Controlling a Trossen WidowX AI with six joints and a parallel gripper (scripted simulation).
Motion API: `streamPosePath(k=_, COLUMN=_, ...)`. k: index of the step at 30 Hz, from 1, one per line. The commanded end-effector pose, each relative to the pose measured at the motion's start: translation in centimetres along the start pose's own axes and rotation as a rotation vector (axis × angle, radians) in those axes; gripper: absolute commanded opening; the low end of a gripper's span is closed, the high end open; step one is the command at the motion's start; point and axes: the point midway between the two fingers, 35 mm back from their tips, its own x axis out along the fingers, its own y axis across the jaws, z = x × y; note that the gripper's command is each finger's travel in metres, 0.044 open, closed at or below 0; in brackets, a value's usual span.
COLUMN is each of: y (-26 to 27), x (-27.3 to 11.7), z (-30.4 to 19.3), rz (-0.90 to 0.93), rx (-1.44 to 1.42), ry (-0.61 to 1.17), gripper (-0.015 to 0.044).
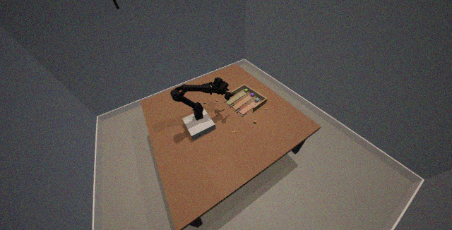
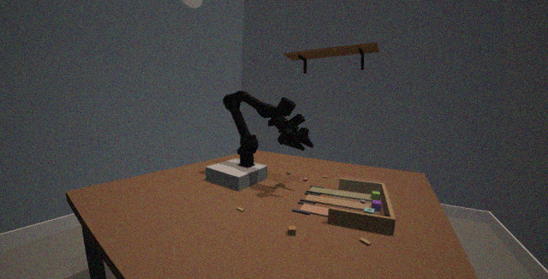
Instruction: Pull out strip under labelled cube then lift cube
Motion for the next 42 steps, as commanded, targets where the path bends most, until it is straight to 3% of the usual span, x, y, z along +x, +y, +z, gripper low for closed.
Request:
streamPosePath(k=1, y=-0.1, x=0.0, z=-0.1, rz=-0.005, rx=0.007, ry=0.003, gripper=0.0400)
streamPosePath(k=8, y=-0.1, x=0.0, z=-0.1, rz=-0.005, rx=0.007, ry=0.003, gripper=0.0400)
streamPosePath(k=23, y=-6.3, x=8.5, z=0.8, rz=-0.062, rx=-0.098, ry=0.537, gripper=0.0006)
streamPosePath(k=34, y=-10.9, x=13.7, z=-3.0, rz=0.062, rx=-0.159, ry=0.923, gripper=0.0000)
streamPosePath(k=42, y=-11.0, x=13.8, z=-3.5, rz=0.076, rx=-0.162, ry=0.947, gripper=0.0000)
